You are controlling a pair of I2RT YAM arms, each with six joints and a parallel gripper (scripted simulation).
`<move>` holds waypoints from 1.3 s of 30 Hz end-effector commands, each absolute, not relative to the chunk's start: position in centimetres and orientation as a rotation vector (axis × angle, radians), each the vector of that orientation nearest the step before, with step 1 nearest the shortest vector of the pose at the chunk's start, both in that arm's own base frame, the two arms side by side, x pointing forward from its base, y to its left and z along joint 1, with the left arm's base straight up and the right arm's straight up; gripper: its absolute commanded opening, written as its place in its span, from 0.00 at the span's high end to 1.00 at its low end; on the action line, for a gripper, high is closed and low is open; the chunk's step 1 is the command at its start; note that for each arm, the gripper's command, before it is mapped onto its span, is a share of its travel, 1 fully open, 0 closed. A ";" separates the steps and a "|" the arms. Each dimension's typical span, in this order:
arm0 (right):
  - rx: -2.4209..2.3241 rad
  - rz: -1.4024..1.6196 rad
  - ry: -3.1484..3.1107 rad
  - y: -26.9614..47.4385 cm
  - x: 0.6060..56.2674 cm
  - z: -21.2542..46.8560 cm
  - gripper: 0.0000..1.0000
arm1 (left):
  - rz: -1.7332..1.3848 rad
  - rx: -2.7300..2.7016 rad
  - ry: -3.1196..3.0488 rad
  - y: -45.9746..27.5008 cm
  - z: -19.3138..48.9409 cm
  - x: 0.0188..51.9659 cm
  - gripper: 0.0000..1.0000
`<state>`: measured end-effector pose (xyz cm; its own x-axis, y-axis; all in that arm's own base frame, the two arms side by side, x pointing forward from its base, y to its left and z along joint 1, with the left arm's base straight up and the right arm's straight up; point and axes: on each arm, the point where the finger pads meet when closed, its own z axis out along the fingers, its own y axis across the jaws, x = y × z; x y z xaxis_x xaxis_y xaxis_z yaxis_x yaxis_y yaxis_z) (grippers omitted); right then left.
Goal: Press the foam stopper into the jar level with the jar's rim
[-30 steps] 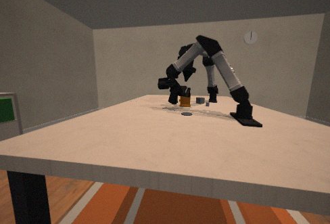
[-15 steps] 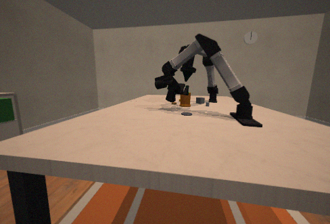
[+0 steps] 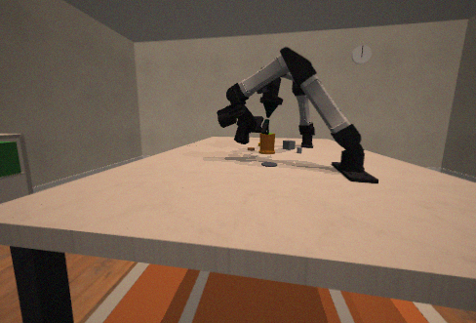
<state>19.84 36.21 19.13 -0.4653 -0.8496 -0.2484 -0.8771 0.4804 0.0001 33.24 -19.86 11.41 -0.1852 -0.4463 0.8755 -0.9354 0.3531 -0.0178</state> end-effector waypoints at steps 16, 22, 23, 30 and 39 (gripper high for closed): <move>-1.475 0.187 2.502 35.9 20.2 19.4 1.00 | 0.691 1.217 -1.764 -18.1 11.4 33.1 0.02; -1.434 0.200 2.492 35.7 21.0 19.9 1.00 | 0.748 1.200 -1.835 -17.7 12.4 33.2 0.02; -1.421 0.207 2.486 35.8 21.2 20.1 1.00 | 0.761 1.189 -1.864 -17.6 12.4 33.3 0.02; -1.318 0.252 2.447 35.5 23.5 21.1 1.00 | 0.837 1.115 -2.054 -16.9 12.0 34.1 0.02; -1.082 0.330 2.359 33.1 28.7 23.6 1.00 | 0.978 0.938 -2.478 -15.0 12.4 35.9 0.02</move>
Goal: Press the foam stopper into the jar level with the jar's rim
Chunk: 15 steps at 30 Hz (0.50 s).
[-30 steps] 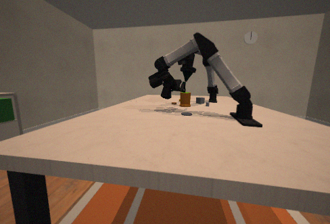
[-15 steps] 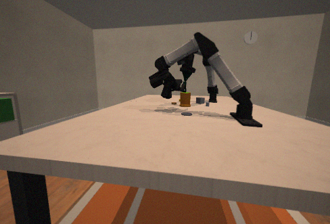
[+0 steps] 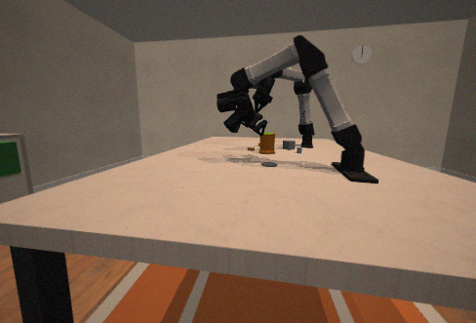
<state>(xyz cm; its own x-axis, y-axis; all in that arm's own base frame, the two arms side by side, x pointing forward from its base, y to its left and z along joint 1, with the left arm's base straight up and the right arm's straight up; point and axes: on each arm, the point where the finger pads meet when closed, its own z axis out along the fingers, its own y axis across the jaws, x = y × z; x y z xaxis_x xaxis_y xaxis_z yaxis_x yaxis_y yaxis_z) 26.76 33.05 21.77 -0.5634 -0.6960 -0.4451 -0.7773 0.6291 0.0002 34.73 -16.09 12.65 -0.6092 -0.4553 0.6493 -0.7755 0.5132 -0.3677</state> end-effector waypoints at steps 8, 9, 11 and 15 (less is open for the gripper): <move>-0.924 0.341 2.294 30.5 31.9 25.5 1.00 | 1.044 0.822 -2.741 -13.6 13.5 37.3 0.02; -0.902 0.343 2.284 30.1 32.3 25.7 1.00 | 1.052 0.800 -2.784 -13.4 13.8 37.5 0.02; -0.854 0.341 2.262 29.1 33.3 26.3 1.00 | 1.070 0.769 -2.861 -12.9 14.2 37.9 0.02; -0.745 0.320 2.212 26.7 35.2 27.7 1.00 | 1.092 0.682 -3.040 -11.9 15.6 38.9 0.02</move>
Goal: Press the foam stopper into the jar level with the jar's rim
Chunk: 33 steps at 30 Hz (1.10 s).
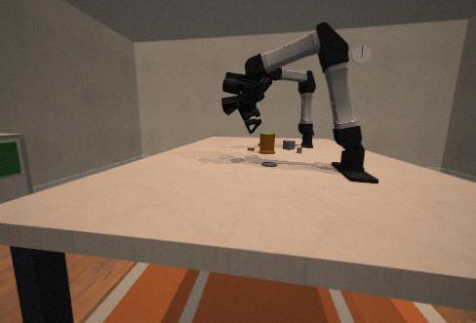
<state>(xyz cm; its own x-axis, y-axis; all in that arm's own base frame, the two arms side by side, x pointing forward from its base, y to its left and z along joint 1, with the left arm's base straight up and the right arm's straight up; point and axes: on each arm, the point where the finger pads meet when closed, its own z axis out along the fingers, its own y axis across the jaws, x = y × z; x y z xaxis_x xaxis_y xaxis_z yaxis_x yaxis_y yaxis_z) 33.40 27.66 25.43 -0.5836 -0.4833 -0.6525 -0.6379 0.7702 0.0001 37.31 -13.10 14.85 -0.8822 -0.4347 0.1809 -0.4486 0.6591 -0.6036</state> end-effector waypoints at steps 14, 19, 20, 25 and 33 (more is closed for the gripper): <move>-0.494 0.287 2.042 19.9 38.9 31.6 1.00 | 1.064 0.429 -3.557 -8.7 20.7 41.4 0.02; -0.398 0.260 1.960 16.6 39.8 33.5 1.00 | 0.998 0.318 -3.783 -7.2 23.7 42.1 0.02; -0.379 0.252 1.944 16.0 39.9 33.8 1.00 | 0.981 0.298 -3.826 -6.9 24.3 42.1 0.02; -0.289 0.214 1.859 12.7 40.4 35.5 1.00 | 0.862 0.199 -4.043 -5.3 27.4 42.3 0.02; -0.180 0.147 1.759 8.5 40.3 37.5 1.00 | 0.665 0.102 -4.289 -3.5 31.4 41.8 0.02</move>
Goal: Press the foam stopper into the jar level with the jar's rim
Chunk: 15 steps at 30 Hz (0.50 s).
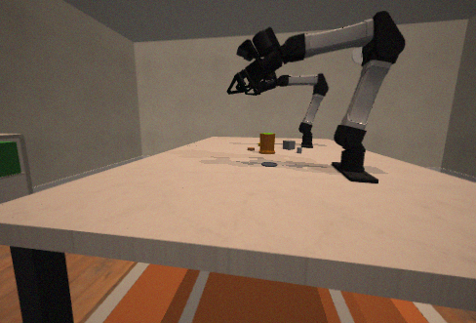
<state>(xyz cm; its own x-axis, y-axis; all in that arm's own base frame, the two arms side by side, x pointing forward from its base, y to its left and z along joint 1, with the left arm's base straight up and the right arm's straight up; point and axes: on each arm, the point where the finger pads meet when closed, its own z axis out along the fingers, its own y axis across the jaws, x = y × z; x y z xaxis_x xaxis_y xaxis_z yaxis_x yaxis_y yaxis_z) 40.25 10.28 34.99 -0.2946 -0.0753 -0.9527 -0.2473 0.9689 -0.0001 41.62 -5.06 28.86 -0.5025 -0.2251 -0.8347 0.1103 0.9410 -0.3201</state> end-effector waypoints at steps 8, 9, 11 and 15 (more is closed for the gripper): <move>-0.081 0.079 1.620 3.8 39.2 39.9 1.00 | -0.101 -0.008 1.693 -1.0 36.7 40.1 0.02; -0.069 0.068 1.603 3.2 39.0 40.2 1.00 | -0.079 -0.006 1.666 -0.8 37.3 39.8 0.02; -0.069 0.068 1.603 3.2 39.0 40.2 1.00 | -0.079 -0.006 1.666 -0.8 37.3 39.8 0.02; -0.022 0.025 1.543 1.0 38.2 41.1 1.00 | 0.002 -0.004 1.571 0.2 39.5 38.5 0.02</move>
